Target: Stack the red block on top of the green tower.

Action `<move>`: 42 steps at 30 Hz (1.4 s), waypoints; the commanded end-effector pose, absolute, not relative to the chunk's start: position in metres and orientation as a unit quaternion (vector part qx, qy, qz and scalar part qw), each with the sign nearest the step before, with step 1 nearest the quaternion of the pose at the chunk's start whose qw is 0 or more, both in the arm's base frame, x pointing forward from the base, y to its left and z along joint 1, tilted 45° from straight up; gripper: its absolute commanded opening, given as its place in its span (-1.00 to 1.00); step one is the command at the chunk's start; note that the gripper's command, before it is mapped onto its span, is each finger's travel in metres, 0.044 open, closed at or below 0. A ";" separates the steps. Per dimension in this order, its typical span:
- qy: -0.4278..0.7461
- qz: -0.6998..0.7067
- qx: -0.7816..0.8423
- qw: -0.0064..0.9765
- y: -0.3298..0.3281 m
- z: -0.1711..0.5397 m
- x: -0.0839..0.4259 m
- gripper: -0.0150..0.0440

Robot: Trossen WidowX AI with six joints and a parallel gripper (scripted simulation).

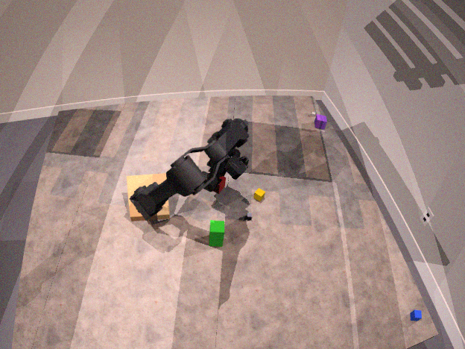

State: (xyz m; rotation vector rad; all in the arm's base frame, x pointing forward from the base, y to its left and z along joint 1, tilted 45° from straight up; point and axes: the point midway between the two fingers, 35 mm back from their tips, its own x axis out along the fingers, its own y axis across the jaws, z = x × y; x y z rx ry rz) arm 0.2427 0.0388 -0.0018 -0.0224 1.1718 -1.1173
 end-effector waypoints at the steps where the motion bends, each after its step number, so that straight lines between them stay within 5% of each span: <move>1: 0.523 -0.498 -0.005 0.691 0.055 0.014 0.245 -0.49; 20: 0.524 -0.498 -0.005 0.691 0.085 0.046 0.247 -0.49; 42: 0.526 -0.493 -0.003 0.693 0.002 0.132 0.233 -0.49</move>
